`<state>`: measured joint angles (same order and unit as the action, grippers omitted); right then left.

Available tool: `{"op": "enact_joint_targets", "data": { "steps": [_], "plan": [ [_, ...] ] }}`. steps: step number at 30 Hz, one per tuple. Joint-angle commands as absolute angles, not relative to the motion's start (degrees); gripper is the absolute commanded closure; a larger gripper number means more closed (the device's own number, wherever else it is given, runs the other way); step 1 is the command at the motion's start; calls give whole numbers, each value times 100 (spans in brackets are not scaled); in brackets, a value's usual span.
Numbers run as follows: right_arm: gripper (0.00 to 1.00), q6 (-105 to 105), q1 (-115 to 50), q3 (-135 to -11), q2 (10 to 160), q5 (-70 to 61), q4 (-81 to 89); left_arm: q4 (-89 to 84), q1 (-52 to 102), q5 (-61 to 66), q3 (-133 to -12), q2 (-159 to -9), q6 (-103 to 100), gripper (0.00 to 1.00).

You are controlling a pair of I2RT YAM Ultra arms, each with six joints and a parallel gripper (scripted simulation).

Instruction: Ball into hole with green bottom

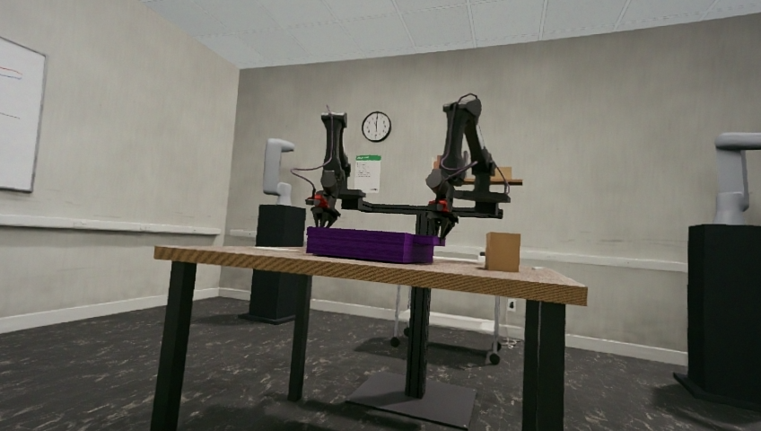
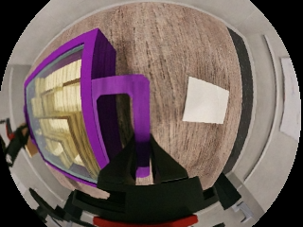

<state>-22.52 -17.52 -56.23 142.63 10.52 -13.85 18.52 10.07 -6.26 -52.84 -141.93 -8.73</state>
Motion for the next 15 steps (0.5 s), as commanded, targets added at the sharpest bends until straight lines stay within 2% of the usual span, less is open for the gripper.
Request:
{"op": "enact_joint_targets", "data": {
  "steps": [1,5,6,15],
  "plan": [
    [100,-2324,-1687,-5601,14130,1161,-1856,2139,1006,-871,-5237,-13942,-754,100],
    [100,-2322,-1668,-5711,13975,1162,-1880,1953,998,-879,-5429,-13849,-780,100],
    [100,-2323,-1668,-5716,13975,1162,-1874,2057,991,-879,-5422,-13838,-773,61],
    [100,-2324,-1668,-5716,13974,1161,-1873,2046,998,-873,-5343,-13974,-753,61]
  ]
}}
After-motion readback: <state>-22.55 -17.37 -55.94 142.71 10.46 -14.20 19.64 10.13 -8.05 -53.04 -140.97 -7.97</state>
